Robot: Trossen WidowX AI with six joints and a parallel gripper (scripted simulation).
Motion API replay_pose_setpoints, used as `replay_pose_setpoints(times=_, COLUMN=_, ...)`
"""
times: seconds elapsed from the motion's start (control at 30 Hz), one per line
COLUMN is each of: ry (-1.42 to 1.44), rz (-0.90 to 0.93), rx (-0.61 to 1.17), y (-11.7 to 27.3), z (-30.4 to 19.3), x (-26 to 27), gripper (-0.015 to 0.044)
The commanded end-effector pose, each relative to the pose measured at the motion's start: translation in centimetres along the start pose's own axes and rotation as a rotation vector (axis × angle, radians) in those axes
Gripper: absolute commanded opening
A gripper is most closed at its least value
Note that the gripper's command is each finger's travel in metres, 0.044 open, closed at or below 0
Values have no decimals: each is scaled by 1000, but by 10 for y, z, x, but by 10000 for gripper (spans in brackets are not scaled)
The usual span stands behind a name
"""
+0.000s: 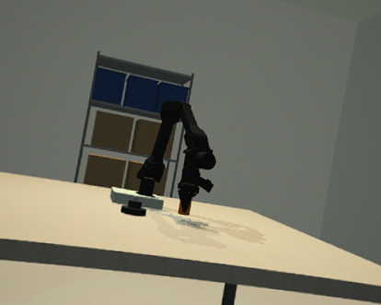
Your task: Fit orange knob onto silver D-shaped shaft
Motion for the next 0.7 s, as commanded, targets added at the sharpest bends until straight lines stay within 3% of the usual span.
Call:
replay_pose_setpoints(times=0.0, ry=3, rz=-12, rx=-3, y=17, z=2, x=-5, gripper=0)
replay_pose_setpoints(times=0.67, ry=23, rz=13, rx=3, y=79, z=6, x=-12, gripper=0)
Point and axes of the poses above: the point midway between the two fingers, 35 mm back from their tips, its own y axis back along the fingers, its own x axis across the jaws, z = x × y, the point moved 8 cm from there along y, back along the fingers, and after that the axes turned 5 degrees about -y, right-handed, at the moved point
